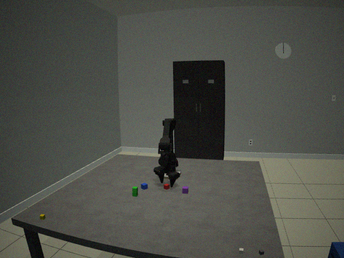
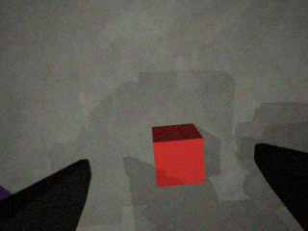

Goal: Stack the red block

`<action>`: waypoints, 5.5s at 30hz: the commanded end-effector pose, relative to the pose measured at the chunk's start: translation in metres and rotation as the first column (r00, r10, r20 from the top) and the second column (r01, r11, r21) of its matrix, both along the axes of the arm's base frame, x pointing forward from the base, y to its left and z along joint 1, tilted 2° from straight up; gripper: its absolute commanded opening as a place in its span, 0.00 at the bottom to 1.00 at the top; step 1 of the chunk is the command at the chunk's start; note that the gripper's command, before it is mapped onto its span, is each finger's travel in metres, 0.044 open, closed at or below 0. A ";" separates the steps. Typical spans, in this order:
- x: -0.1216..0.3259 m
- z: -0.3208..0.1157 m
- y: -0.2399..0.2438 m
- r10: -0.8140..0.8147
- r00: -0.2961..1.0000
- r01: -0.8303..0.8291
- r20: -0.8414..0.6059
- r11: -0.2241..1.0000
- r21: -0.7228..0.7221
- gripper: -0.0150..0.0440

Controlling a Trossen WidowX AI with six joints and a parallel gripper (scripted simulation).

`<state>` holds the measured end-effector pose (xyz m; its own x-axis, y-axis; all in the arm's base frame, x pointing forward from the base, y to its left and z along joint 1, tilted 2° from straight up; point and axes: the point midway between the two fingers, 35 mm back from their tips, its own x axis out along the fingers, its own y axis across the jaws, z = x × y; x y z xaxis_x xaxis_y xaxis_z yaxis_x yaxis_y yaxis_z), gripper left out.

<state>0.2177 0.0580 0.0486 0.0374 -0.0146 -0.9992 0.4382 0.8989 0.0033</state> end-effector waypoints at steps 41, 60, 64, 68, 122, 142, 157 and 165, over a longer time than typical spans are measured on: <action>-0.003 -0.018 -0.002 -0.003 1.000 0.003 -0.008 1.000 -0.002 0.38; -0.003 0.044 0.000 0.003 1.000 -0.004 -0.008 1.000 -0.006 0.25; -0.004 0.062 0.000 0.004 1.000 -0.004 -0.008 1.000 -0.006 0.25; -0.004 0.079 0.000 0.004 1.000 -0.004 -0.008 1.000 -0.006 0.25; 0.142 0.116 -0.105 -0.004 1.000 0.004 0.005 1.000 -0.017 0.25; 0.158 0.078 -0.132 0.003 1.000 -0.003 0.008 1.000 -0.021 0.25; 0.160 0.048 -0.132 0.003 1.000 -0.003 0.008 1.000 -0.021 0.25; 0.160 0.047 -0.132 0.003 1.000 -0.003 0.008 1.000 -0.021 0.25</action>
<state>0.3784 -0.0740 0.0980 0.0490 -0.0355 -0.9982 0.4386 0.8986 -0.0104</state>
